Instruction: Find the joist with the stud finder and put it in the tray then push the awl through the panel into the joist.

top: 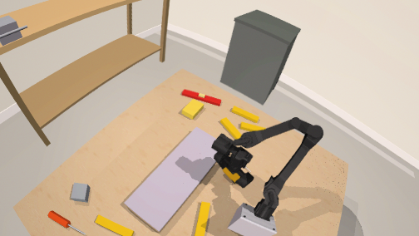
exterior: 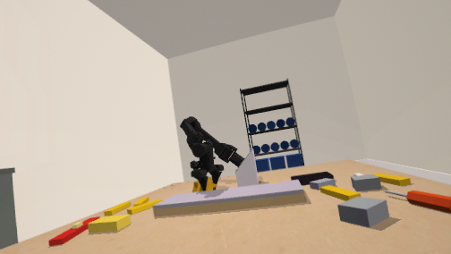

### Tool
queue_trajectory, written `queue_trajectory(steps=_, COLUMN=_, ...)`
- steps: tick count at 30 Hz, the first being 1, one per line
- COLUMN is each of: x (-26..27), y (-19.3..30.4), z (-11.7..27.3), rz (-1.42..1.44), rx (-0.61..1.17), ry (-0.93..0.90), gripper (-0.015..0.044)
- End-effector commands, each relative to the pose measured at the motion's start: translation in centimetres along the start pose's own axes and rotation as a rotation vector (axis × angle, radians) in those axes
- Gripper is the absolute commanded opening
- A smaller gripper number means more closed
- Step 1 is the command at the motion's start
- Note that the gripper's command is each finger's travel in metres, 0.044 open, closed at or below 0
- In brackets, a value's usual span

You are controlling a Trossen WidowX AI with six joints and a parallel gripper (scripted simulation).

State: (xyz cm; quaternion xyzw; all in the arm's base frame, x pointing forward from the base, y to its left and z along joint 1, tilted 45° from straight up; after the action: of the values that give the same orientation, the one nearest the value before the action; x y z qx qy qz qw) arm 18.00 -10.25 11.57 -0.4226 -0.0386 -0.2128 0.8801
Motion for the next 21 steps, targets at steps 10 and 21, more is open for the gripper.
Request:
queue_trajectory(steps=10, x=0.3, y=-0.1, z=1.8, rz=-0.010, rx=0.005, ry=-0.004, gripper=0.0000)
queue_trajectory(steps=21, x=0.2, y=-0.3, z=3.2, rz=-0.010, rx=0.005, ry=-0.003, gripper=0.0000)
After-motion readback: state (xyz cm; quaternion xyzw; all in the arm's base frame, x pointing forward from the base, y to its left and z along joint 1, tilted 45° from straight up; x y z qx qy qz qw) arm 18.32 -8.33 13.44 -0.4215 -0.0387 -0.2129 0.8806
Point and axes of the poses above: the point midway between the two fingers, 35 mm back from their tips, its own z axis back along the fingers, its own x axis across the jaws, y = z × x, the point moved 7 cm from there along z, back along the fingers, and after that the axes turned 2 degrees about z, right-handed, at the moved point
